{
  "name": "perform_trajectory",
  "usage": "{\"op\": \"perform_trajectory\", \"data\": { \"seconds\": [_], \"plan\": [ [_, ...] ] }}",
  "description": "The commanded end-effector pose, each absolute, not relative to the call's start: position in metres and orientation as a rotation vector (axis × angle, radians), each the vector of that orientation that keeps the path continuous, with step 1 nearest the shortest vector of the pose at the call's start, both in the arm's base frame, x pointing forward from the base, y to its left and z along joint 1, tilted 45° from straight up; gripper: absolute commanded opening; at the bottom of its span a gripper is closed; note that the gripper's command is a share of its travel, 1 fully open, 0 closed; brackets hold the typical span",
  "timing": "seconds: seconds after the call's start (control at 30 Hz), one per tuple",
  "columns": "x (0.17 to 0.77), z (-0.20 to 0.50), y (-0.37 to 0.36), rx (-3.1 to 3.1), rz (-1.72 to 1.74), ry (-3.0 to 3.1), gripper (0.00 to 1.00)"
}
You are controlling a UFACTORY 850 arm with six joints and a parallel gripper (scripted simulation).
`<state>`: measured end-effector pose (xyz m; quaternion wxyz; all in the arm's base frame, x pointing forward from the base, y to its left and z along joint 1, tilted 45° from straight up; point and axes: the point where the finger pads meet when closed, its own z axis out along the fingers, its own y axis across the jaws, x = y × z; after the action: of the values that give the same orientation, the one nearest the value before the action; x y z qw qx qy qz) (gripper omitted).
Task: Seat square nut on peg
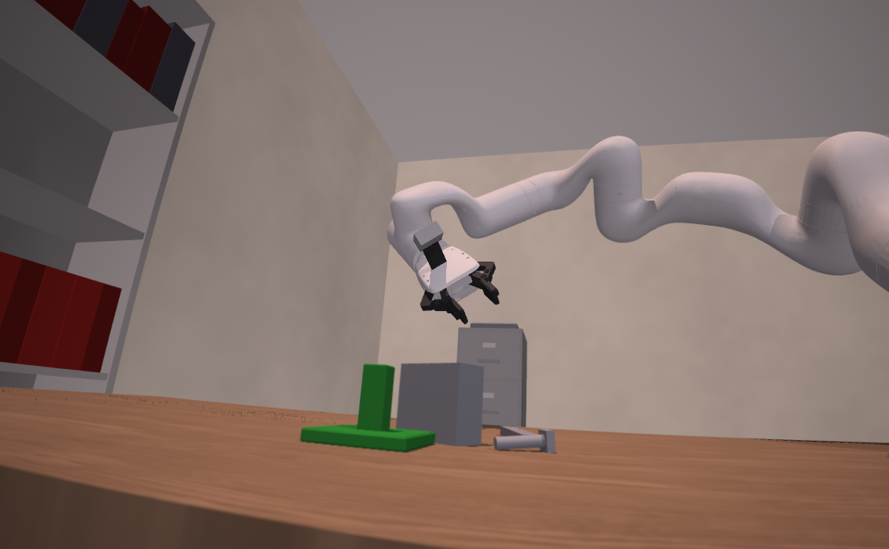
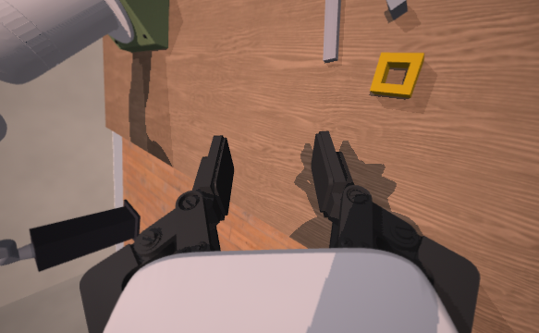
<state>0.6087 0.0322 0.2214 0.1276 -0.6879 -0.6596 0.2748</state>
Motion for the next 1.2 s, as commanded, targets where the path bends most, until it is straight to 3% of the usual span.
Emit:
{"op": "perform_trajectory", "data": {
  "seconds": [0.0,0.3,0.63,1.17],
  "plan": [
    [0.608,0.214,0.029,-1.955,0.828,-1.999,0.6],
    [0.61,0.182,0.012,-1.644,0.968,-2.367,0.6],
    [0.627,0.126,0.01,-0.829,1.16,-2.83,0.6],
    [0.632,0.09,0.038,0.255,1.224,-2.992,0.6]
  ]
}}
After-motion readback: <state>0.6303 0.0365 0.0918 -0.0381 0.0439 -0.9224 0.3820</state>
